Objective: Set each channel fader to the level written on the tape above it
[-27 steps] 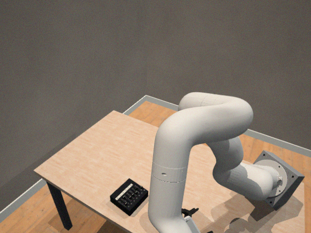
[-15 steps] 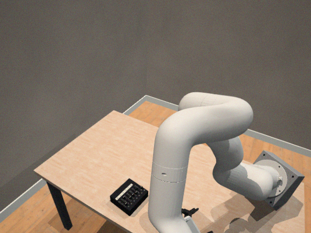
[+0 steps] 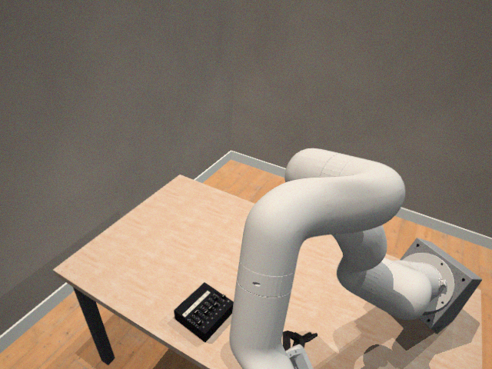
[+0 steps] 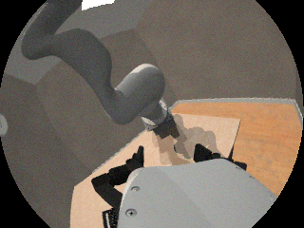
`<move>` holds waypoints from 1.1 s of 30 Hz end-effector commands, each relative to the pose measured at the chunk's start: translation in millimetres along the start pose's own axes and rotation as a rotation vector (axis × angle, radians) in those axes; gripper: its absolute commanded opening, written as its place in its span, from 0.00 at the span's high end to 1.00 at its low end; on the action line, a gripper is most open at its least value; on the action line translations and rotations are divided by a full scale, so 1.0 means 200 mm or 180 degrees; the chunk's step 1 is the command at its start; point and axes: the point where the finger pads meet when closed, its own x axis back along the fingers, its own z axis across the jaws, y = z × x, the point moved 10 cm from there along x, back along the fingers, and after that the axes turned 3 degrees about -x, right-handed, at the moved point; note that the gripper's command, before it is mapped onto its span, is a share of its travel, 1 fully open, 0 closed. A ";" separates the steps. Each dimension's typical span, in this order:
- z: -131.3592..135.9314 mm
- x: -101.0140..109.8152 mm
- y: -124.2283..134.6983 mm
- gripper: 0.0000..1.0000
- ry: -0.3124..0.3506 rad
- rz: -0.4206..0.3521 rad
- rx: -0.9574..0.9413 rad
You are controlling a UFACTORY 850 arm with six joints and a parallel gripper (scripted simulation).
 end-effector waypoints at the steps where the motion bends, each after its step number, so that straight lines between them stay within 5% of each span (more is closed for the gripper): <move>1: 0.04 -0.02 0.13 0.00 0.0336 0.0328 -0.0755; 7: 0.06 -0.02 0.25 0.00 0.0570 0.0572 -0.1339; 10: 0.06 -0.01 0.44 0.00 0.0813 0.0836 -0.1969; 13: 0.03 -0.03 0.44 0.00 0.0985 0.1020 -0.2386; 14: 0.03 -0.02 0.55 0.00 0.1036 0.1082 -0.2538; 17: -0.01 -0.03 0.54 0.00 0.1208 0.1275 -0.2964; 18: -0.03 -0.02 0.67 0.00 0.1258 0.1339 -0.3113; 21: -0.06 -0.04 0.66 0.00 0.1426 0.1536 -0.3538; 22: -0.09 -0.03 0.79 0.00 0.1477 0.1603 -0.3687; 24: -0.09 -0.03 0.79 0.00 0.1477 0.1603 -0.3687; 25: -0.12 -0.05 0.77 0.00 0.1638 0.1800 -0.4099; 26: -0.18 -0.04 0.91 0.00 0.1676 0.1851 -0.4207; 30: -0.21 -0.07 0.89 0.00 0.1872 0.2101 -0.4713; 31: -0.29 -0.06 1.03 0.00 0.1927 0.2177 -0.4859; 33: -0.30 -0.08 1.01 0.00 0.2032 0.2321 -0.5131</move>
